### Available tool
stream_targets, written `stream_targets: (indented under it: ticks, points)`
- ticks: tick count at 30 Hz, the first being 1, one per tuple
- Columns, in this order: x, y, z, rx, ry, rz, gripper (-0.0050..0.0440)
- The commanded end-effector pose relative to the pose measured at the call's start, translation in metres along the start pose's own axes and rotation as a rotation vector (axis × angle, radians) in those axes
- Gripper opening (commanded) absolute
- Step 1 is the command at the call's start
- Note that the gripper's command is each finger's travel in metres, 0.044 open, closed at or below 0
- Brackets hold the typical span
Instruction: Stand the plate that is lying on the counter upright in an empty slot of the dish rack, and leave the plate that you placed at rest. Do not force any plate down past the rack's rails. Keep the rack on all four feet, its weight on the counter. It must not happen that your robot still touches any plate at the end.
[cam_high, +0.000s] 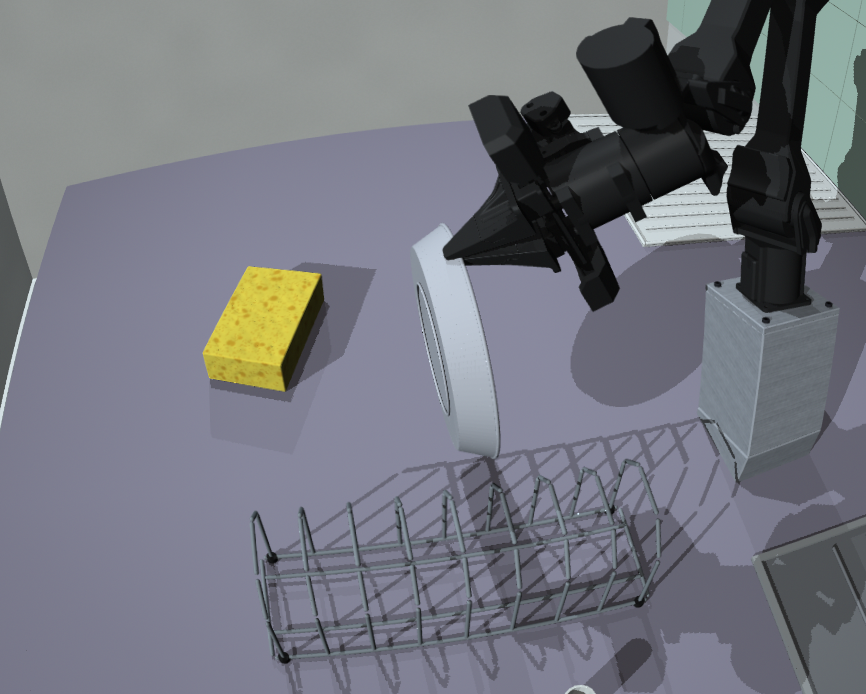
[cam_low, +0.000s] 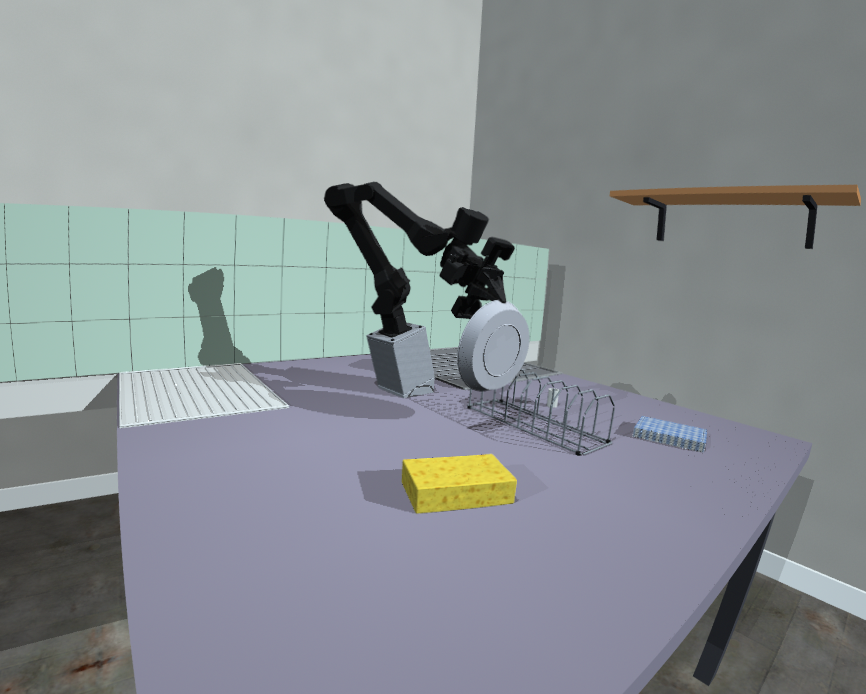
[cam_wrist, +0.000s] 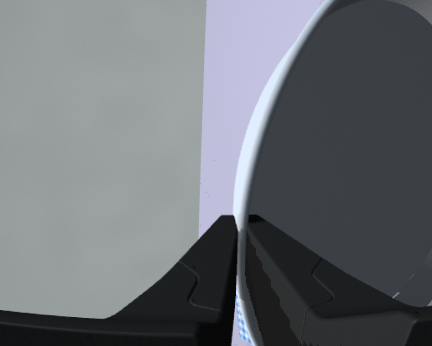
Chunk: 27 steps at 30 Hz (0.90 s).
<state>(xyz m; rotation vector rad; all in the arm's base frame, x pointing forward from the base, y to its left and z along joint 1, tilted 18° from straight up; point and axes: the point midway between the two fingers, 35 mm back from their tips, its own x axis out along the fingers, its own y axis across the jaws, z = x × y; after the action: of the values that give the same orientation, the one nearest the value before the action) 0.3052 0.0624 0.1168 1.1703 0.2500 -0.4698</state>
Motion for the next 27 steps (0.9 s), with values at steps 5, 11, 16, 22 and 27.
stream_targets:
  ticks: [5, 11, 16, 22, 27]
  points:
    - [0.001, 0.008, -0.015, 0.011, -0.001, 0.013, 0.0000]
    - [0.001, 0.009, -0.026, 0.010, -0.002, 0.013, 0.0000]
    - [0.001, 0.009, -0.032, 0.010, -0.001, 0.015, 0.0000]
    - [0.001, 0.009, -0.044, 0.008, -0.003, 0.017, 0.0000]
    - [0.000, 0.009, -0.054, 0.006, -0.004, 0.020, 0.0000]
